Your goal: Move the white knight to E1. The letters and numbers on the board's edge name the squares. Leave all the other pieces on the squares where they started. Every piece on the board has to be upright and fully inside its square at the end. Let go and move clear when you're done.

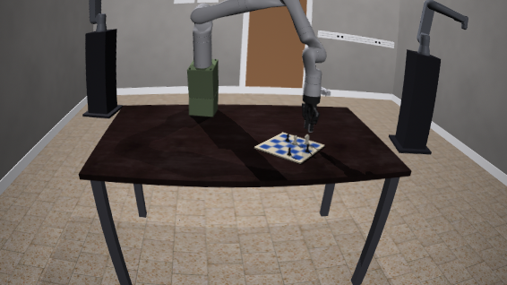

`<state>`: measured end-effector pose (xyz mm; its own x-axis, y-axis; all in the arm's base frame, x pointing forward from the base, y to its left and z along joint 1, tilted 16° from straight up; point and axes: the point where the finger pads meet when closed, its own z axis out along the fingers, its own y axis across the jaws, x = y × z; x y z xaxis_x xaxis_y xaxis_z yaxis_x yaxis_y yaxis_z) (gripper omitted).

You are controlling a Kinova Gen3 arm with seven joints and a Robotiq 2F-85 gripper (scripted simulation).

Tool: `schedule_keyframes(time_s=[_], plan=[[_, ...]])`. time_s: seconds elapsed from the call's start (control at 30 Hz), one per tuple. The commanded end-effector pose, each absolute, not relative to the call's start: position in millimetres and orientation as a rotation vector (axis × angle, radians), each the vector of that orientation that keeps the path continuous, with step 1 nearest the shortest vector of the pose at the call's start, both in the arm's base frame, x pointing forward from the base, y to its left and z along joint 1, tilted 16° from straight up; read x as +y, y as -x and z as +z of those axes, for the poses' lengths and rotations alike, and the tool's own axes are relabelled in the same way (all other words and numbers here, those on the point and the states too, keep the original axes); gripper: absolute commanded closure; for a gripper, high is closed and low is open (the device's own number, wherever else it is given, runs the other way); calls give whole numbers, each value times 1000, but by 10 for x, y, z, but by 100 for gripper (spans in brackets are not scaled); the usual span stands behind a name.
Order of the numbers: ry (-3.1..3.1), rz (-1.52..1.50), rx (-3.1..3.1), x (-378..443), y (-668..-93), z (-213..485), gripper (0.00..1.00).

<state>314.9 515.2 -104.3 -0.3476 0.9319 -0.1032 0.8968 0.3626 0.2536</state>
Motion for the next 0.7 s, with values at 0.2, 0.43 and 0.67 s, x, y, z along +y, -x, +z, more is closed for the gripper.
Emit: schedule_keyframes(time_s=[0.2, 0.43, 0.67], plan=[[-1639, 221, 2393, 5142, -3178, -1122, 63], [-1639, 221, 2393, 5142, -3182, -1137, 63], [-1639, 221, 2393, 5142, -3183, -1139, 63]])
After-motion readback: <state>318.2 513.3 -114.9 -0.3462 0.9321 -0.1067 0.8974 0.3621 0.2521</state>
